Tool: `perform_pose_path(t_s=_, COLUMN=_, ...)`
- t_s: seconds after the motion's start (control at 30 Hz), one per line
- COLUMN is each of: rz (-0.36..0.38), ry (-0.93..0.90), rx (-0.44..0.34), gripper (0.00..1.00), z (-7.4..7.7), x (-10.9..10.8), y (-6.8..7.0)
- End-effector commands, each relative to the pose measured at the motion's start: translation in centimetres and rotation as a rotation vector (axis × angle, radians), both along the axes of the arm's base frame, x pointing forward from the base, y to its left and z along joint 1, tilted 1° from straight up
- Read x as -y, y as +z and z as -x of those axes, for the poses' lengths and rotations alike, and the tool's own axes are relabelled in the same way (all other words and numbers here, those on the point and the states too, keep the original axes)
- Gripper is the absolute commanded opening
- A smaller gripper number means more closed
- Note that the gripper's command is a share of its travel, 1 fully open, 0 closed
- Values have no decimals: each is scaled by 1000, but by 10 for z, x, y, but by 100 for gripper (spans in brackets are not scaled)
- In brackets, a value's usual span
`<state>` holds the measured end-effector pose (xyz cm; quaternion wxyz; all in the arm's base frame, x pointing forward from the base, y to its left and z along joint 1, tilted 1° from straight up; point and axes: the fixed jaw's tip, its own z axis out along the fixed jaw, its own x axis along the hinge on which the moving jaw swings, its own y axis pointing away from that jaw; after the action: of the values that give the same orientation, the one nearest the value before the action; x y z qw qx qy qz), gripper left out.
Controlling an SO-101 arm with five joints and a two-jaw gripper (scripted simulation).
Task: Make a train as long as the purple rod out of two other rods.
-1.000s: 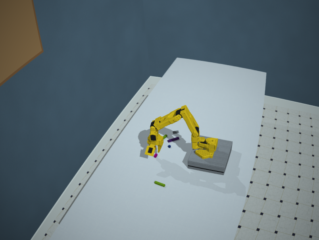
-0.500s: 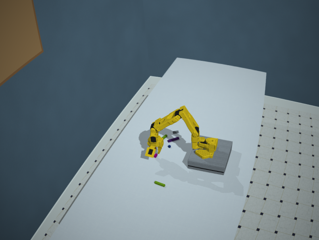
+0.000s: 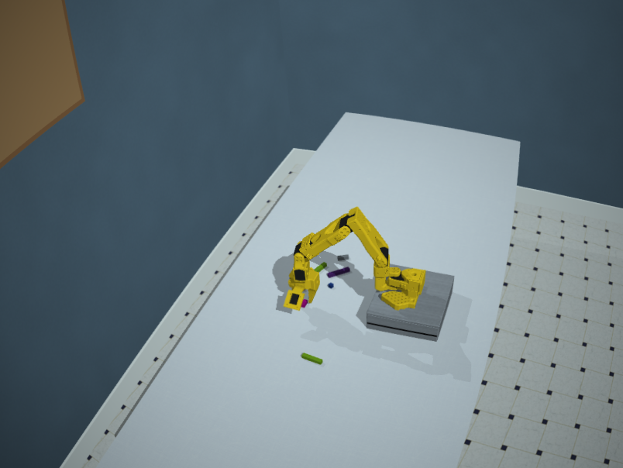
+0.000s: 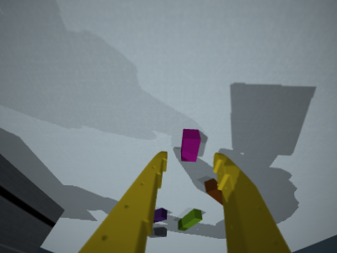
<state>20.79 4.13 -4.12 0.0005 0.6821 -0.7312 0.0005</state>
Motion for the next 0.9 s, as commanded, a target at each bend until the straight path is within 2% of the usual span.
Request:
perform_pose_path(t_s=0.0, rz=4, ry=10, rx=-25, gripper=19, z=6, x=-3, y=-10)
perform_pose_path(t_s=0.6, rz=4, ry=10, rx=-25, gripper=19, z=6, x=-3, y=-10)
perform_pose_path(t_s=0.87, rz=4, ry=10, rx=-25, gripper=19, z=1, x=-2, y=-10)
